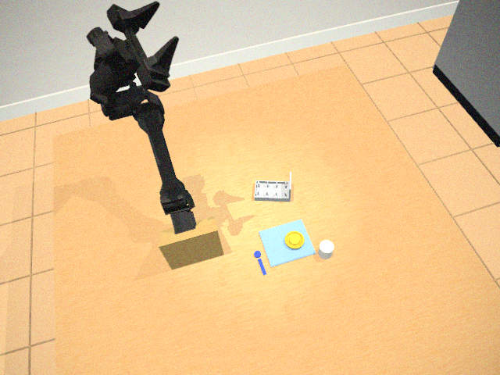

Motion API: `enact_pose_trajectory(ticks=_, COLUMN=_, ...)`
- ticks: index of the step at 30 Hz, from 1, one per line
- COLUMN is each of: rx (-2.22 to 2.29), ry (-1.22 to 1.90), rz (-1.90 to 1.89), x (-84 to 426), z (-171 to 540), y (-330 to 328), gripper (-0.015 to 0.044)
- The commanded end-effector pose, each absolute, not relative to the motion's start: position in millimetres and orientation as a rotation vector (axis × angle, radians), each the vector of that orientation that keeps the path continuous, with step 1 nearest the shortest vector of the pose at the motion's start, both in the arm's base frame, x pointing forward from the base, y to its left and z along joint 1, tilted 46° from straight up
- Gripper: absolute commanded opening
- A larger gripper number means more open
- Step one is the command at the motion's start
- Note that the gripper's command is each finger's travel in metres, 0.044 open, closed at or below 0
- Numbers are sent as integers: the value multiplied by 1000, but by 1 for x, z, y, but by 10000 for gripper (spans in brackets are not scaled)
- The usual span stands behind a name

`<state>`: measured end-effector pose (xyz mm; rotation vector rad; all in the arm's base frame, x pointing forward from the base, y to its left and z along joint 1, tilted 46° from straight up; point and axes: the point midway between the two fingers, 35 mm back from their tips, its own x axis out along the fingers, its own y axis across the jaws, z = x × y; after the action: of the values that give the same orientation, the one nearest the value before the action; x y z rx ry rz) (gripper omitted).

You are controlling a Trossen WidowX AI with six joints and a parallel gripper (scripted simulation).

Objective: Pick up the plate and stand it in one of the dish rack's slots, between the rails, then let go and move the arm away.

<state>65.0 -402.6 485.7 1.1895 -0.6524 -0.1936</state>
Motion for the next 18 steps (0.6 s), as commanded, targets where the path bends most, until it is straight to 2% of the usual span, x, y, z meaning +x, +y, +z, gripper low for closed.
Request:
enact_pose_trajectory(ticks=1, rx=1190, ry=-652, rz=-195, x=65, z=485, y=-403, gripper=400)
enact_pose_trajectory(ticks=18, rx=1228, ry=-534, rz=-332, x=127, z=415, y=-465, gripper=400)
